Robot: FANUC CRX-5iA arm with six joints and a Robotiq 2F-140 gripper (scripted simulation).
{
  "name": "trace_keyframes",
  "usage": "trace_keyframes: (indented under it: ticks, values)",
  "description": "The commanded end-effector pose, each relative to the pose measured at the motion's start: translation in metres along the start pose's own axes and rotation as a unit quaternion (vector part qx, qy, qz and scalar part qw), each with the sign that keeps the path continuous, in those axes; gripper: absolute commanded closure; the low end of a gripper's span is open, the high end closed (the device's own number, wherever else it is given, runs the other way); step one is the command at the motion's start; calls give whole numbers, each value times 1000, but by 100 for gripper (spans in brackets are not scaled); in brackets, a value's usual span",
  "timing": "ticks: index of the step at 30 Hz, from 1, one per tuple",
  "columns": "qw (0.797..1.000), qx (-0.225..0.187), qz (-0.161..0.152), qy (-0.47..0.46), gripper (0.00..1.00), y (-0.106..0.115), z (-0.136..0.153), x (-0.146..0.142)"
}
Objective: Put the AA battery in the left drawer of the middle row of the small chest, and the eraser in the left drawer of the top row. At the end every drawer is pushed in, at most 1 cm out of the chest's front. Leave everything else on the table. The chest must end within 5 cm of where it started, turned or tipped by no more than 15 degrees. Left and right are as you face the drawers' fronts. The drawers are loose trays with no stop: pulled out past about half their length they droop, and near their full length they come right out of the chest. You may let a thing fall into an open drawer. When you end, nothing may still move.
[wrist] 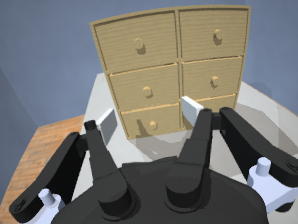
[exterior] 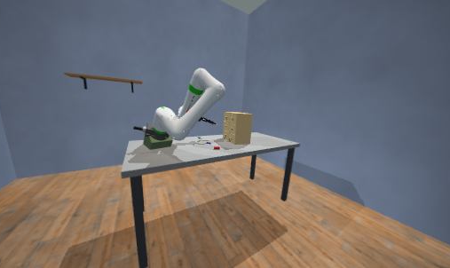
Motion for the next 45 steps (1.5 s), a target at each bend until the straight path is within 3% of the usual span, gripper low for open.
trace_keyframes:
  ticks: [1, 24, 45]
  values:
    - [1000, 0, 0, 0, 80, 0, 0, 0]
    - [1000, 0, 0, 0, 80, -4, 0, 0]
    - [1000, 0, 0, 0, 80, -59, -3, 0]
Point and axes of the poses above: the point where the finger pads meet when closed, its own y axis back along the fingers, its own x axis across the jaws, z = x × y, the point moved 7 cm from there along y, back along the fingers
